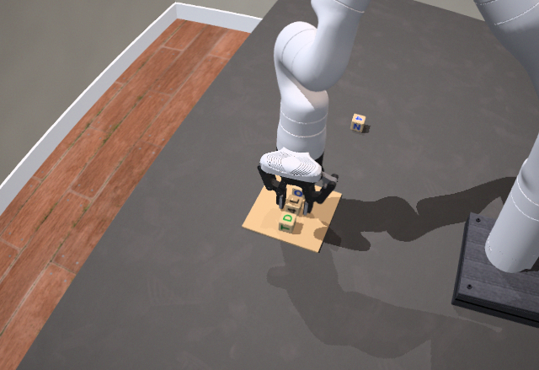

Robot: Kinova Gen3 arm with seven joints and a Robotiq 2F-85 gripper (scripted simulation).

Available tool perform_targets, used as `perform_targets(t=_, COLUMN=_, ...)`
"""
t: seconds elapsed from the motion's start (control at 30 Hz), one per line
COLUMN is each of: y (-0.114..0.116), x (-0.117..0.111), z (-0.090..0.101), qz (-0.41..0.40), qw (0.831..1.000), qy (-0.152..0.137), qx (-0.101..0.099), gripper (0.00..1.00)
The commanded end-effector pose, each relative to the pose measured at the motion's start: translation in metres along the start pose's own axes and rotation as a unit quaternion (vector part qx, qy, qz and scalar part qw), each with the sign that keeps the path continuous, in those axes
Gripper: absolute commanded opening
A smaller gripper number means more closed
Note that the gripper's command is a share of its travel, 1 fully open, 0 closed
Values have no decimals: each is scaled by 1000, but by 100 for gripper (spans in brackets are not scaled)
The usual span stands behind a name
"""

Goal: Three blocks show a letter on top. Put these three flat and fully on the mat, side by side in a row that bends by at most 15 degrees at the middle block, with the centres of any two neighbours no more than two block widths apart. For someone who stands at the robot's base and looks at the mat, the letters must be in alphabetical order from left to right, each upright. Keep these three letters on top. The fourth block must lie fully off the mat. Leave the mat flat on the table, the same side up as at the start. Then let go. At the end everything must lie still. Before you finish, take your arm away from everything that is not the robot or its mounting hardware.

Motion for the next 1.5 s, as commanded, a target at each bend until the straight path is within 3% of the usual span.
perform_targets(t=0.0, y=1, x=0, z=4, qz=-1, qw=1000, qy=0, qx=2, gripper=41)
perform_targets(t=0.43, y=1, x=0, z=66, qz=-1, qw=1000, qy=0, qx=2, gripper=41)
perform_targets(t=0.7, y=1, x=0, z=86, qz=-1, qw=1000, qy=0, qx=2, gripper=41)
perform_targets(t=0.87, y=0, x=0, z=89, qz=-1, qw=1000, qy=0, qx=2, gripper=41)
perform_targets(t=0.9, y=0, x=0, z=89, qz=-1, qw=1000, qy=0, qx=2, gripper=100)
perform_targets(t=1.47, y=0, x=0, z=89, qz=-1, qw=1000, qy=0, qx=2, gripper=100)
Point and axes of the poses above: the point where the finger pads meet when closed, its own z axis back along the fingers, its own y axis across the jaws, x = y × z, the point moved 10 cm from there along z, back along the fingers, and after that the axes turned 3 degrees about -z, right-handed, at the moved point
